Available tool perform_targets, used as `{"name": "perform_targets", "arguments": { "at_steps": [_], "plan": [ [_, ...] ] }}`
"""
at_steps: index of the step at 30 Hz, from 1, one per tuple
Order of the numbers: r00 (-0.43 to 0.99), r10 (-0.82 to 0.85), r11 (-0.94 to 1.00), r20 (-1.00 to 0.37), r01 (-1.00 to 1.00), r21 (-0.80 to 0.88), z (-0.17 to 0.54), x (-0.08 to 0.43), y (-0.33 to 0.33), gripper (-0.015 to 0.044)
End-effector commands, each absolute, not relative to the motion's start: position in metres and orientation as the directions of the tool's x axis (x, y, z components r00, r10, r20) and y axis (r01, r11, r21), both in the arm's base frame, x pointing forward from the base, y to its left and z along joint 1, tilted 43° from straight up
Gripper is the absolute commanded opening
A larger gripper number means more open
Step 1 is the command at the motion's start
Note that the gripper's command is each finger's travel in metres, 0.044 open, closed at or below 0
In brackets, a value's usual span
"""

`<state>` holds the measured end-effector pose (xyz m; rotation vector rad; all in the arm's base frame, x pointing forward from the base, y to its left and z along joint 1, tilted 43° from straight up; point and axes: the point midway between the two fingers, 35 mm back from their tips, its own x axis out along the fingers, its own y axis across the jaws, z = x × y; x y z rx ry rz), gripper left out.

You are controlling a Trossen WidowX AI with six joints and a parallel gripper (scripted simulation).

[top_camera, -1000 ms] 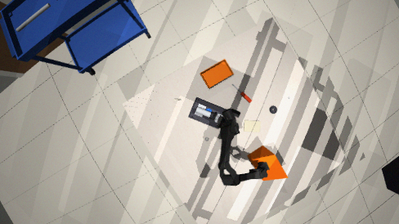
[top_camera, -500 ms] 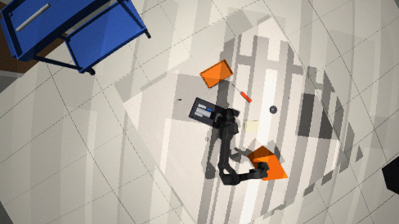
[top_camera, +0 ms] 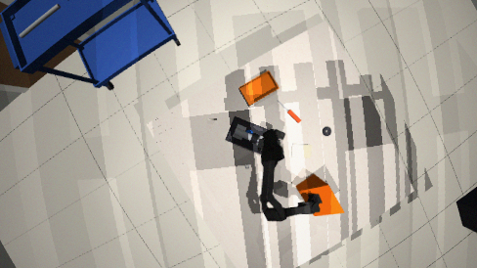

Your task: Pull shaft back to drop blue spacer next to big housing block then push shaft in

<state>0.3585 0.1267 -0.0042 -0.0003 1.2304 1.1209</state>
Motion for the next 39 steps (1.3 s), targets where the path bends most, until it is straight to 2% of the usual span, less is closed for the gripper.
{"name": "perform_targets", "arguments": {
  "at_steps": [1, 39],
  "plan": [
    [-0.085, 0.675, 0.503, -0.733, -0.674, 0.541, -0.001, 0.363, 0.129, 0.0],
    [-0.084, 0.676, 0.502, -0.732, -0.674, 0.541, 0.005, 0.374, 0.137, 0.0]
  ]
}}
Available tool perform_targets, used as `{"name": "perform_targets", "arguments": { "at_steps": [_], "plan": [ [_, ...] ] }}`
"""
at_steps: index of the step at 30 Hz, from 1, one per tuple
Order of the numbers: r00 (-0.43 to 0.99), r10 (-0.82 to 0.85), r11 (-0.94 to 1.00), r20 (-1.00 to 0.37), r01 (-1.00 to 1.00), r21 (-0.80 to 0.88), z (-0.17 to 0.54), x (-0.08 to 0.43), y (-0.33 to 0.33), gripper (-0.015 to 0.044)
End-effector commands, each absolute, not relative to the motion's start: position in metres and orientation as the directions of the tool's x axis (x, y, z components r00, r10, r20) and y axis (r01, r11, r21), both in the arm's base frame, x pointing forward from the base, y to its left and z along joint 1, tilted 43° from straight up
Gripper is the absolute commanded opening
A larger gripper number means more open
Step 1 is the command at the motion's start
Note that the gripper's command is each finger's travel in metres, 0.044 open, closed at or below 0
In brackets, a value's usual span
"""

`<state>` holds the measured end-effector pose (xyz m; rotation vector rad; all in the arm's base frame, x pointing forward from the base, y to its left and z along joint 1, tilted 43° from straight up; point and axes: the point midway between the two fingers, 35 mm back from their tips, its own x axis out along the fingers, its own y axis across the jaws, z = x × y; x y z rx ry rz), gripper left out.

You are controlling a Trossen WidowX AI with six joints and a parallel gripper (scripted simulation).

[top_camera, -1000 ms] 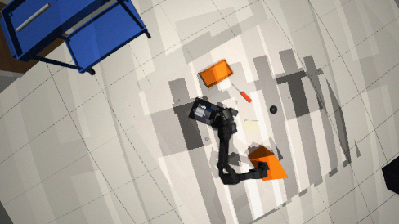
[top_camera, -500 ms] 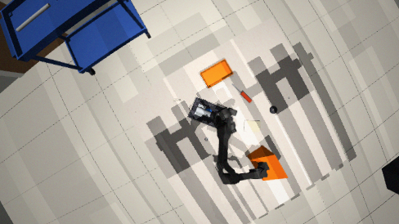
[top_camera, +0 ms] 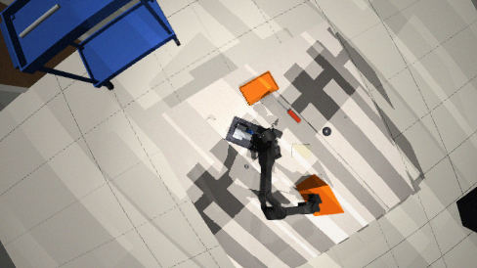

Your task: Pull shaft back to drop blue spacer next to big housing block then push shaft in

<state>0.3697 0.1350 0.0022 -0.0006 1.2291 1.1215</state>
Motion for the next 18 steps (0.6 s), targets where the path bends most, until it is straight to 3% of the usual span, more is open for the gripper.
{"name": "perform_targets", "arguments": {
  "at_steps": [1, 18],
  "plan": [
    [-0.084, 0.676, 0.502, -0.732, -0.674, 0.541, 0.0049, 0.3739, 0.1367, 0.0],
    [-0.084, 0.676, 0.502, -0.732, -0.675, 0.541, 0.0065, 0.3768, 0.1389, 0.0]
  ]
}}
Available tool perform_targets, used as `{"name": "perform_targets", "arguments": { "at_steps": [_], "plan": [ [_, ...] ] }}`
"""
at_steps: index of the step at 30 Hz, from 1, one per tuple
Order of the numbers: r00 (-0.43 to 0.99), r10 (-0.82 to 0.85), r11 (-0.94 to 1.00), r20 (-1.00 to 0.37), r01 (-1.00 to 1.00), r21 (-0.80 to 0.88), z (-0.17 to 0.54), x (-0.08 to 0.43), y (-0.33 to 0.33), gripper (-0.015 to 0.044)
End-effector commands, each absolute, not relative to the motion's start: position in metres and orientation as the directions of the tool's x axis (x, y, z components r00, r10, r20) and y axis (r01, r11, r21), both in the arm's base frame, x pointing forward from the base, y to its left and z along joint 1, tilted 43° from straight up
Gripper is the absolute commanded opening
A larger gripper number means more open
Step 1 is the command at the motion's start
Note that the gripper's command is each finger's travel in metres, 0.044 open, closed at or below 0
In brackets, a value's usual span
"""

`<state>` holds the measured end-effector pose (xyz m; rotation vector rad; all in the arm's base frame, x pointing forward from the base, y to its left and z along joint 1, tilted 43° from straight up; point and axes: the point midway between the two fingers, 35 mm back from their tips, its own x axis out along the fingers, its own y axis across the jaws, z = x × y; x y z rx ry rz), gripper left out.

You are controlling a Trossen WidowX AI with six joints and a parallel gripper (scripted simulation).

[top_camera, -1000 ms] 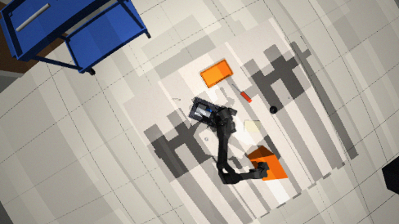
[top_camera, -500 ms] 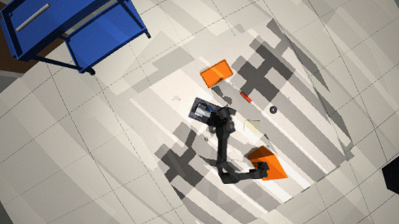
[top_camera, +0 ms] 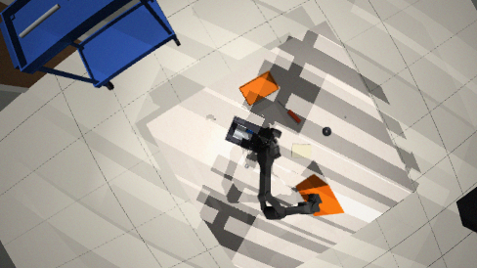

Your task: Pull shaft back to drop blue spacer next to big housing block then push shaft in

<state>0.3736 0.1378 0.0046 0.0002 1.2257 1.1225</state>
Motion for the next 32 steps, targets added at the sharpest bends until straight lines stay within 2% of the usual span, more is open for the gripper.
{"name": "perform_targets", "arguments": {
  "at_steps": [1, 19, 32],
  "plan": [
    [-0.084, 0.676, 0.502, -0.732, -0.675, 0.541, 0.0066, 0.377, 0.139, 0.0],
    [-0.084, 0.676, 0.502, -0.732, -0.675, 0.541, 0.0076, 0.3787, 0.1404, 0.0],
    [-0.092, 0.672, 0.502, -0.734, -0.672, 0.544, 0.0073, 0.3758, 0.1373, 0.0341]
  ]
}}
